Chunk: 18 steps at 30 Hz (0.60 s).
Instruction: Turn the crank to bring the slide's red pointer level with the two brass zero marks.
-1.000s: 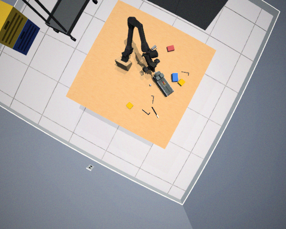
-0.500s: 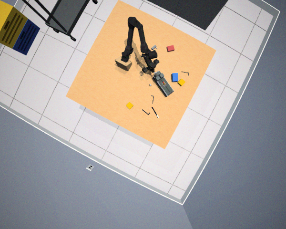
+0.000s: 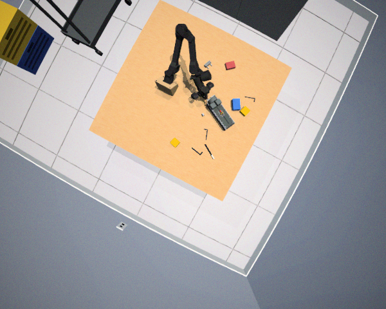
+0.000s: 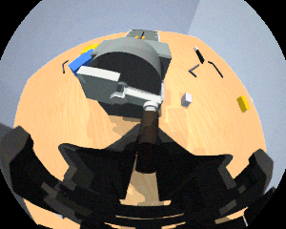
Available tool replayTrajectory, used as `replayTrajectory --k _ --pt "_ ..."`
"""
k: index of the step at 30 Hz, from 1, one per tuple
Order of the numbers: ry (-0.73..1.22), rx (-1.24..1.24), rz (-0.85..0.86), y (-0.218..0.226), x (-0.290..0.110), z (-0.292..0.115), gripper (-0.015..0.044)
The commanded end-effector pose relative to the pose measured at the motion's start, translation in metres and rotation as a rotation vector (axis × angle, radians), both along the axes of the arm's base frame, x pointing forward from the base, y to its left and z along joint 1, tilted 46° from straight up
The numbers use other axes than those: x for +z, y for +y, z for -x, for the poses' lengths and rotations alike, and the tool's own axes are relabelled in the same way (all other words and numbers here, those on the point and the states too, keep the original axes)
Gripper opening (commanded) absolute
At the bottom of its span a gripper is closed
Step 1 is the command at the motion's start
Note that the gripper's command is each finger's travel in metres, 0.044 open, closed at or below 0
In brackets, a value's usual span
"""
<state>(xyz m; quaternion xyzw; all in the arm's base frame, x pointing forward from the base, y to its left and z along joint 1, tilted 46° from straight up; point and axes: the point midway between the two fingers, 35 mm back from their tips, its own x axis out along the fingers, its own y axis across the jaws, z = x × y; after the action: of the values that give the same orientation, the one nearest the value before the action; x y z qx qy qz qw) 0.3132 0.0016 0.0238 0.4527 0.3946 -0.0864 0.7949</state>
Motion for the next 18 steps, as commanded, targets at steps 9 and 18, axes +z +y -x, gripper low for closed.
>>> replayTrajectory --k 9,18 --pt "0.003 -0.001 -0.002 0.022 -0.004 -0.008 0.0" --pt "0.003 -0.001 -0.003 0.034 0.003 -0.016 0.0"
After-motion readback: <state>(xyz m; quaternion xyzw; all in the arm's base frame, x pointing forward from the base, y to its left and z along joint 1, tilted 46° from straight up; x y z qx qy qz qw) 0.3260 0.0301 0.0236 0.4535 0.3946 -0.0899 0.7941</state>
